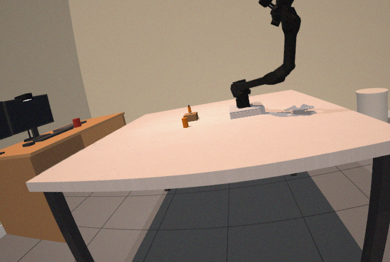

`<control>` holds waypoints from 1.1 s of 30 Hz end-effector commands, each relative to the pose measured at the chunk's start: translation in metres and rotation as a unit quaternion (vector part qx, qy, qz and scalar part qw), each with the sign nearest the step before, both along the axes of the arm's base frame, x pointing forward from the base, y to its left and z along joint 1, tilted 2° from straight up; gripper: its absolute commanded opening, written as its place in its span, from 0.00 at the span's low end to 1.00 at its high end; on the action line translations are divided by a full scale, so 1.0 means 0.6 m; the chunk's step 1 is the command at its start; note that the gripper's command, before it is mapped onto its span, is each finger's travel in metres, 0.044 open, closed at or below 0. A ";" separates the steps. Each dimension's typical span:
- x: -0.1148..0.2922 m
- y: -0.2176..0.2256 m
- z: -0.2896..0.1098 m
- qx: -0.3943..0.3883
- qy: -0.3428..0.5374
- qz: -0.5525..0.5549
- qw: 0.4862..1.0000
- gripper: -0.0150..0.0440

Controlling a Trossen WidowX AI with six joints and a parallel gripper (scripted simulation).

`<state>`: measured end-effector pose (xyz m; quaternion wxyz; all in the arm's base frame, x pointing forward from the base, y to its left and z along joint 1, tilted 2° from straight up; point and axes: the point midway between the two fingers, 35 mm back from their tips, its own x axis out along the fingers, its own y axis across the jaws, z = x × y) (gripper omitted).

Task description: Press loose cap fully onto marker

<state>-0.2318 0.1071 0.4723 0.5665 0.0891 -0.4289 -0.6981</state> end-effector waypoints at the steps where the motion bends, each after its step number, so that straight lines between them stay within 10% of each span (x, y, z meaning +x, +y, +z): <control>1: 0.002 -0.004 0.001 0.003 0.003 0.003 1.000 0.89; 6: 0.069 -0.107 0.027 0.053 0.059 0.078 0.994 0.67; 21: 0.348 -0.332 0.053 0.183 0.111 0.305 0.928 0.67; 33: 0.648 -0.392 -0.064 0.356 0.145 0.486 0.785 0.67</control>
